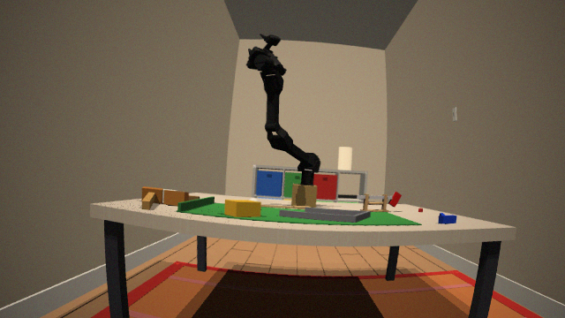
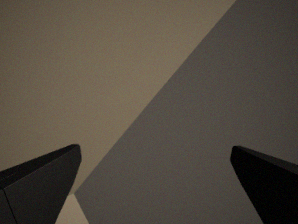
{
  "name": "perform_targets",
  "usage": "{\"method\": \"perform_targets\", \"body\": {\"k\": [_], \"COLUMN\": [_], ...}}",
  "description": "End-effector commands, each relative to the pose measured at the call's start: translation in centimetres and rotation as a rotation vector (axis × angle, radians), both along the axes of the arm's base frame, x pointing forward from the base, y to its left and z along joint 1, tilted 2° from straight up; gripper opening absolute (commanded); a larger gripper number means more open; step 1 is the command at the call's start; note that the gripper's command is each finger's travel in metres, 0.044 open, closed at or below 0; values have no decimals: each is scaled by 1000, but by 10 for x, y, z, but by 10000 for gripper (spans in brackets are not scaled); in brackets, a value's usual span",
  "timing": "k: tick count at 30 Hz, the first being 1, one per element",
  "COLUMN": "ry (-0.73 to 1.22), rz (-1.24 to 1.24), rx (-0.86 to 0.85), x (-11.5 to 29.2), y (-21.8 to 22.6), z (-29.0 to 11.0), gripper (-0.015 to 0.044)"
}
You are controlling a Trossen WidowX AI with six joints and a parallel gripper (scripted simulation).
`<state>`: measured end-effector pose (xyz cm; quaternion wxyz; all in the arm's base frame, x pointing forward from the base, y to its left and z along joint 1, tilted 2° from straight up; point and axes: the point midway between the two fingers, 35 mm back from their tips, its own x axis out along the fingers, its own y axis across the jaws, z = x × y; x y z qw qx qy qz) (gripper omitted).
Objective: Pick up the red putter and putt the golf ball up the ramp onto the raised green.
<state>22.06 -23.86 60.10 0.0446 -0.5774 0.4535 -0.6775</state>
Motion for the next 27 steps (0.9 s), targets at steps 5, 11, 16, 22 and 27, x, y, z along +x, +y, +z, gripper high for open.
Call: {"method": "perform_targets", "body": {"k": [5, 11, 16, 22, 27], "ry": [-124, -168, -247, -347, -437], "rz": [-194, -293, -474, -710, -916], "rx": [-158, -294, -379, -495, -607], "x": [-108, -164, -226, -287, -320], "y": [43, 83, 129, 202, 277], "z": [35, 51, 53, 42, 21], "gripper": [440, 440, 440, 440, 440]}}
